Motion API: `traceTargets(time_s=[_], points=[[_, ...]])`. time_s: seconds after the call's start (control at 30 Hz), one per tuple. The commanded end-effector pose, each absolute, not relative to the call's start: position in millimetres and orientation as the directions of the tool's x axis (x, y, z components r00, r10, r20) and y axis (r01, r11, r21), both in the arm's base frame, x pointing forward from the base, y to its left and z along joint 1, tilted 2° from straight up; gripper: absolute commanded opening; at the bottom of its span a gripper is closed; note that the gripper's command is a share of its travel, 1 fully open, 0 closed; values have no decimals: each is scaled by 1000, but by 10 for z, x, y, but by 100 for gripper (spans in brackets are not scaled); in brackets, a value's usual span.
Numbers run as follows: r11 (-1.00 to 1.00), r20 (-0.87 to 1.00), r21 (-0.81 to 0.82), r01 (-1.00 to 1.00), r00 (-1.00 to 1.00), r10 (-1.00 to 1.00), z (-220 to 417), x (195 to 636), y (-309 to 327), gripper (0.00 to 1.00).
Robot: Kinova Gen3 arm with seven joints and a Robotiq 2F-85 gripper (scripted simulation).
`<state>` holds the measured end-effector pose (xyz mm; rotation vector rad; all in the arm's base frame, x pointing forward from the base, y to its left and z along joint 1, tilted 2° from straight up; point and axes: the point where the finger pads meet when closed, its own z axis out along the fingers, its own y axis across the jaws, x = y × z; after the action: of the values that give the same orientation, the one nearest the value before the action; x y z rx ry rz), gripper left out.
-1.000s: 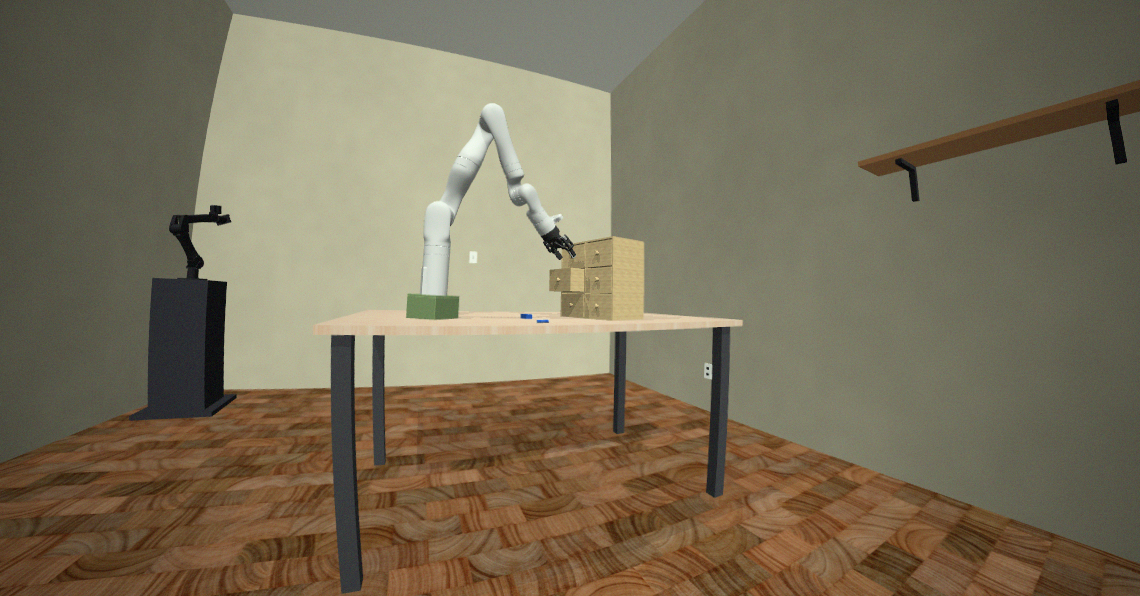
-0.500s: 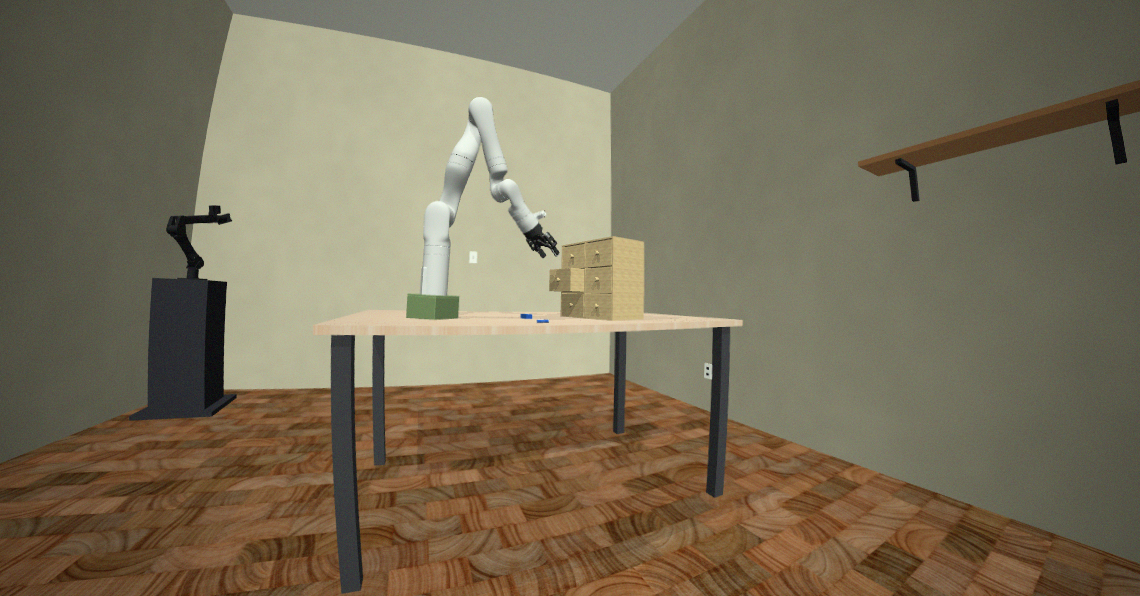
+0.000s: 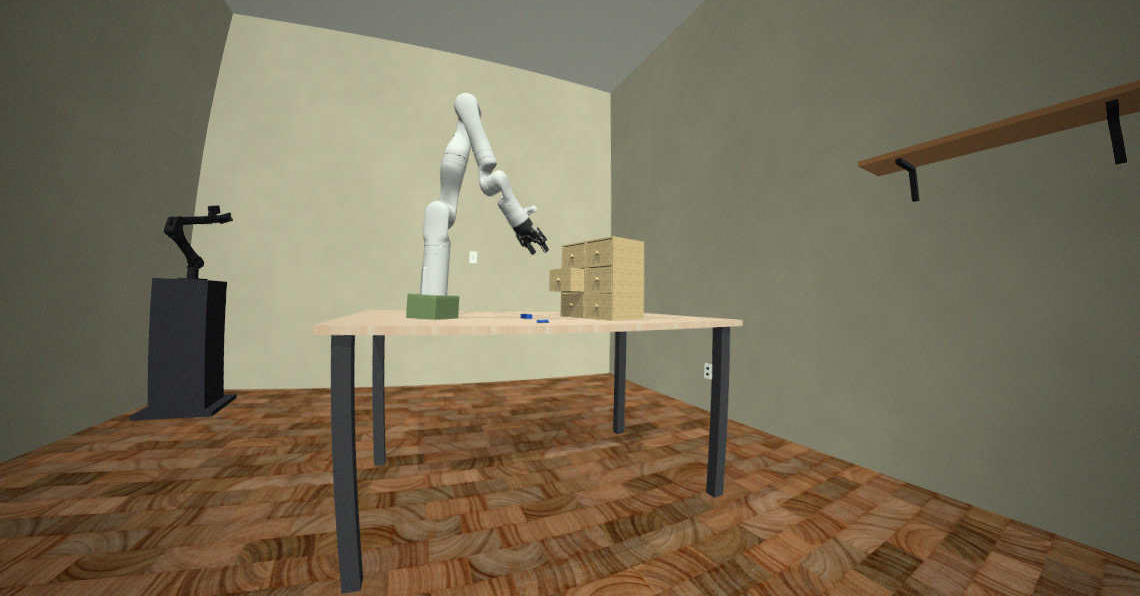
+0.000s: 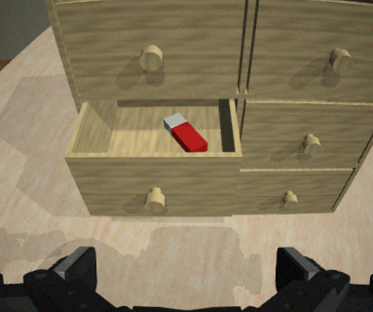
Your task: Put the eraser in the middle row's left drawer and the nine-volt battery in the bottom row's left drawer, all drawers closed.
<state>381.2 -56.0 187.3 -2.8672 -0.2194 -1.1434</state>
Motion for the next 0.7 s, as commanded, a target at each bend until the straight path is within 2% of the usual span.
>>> traceTargets(time_s=[0.0, 0.67], points=[[-990, 706, 21, 141, 699, 114, 1914, 3797, -574, 100], [-990, 703, 20, 142, 702, 115, 1915, 3782, -576, 100]])
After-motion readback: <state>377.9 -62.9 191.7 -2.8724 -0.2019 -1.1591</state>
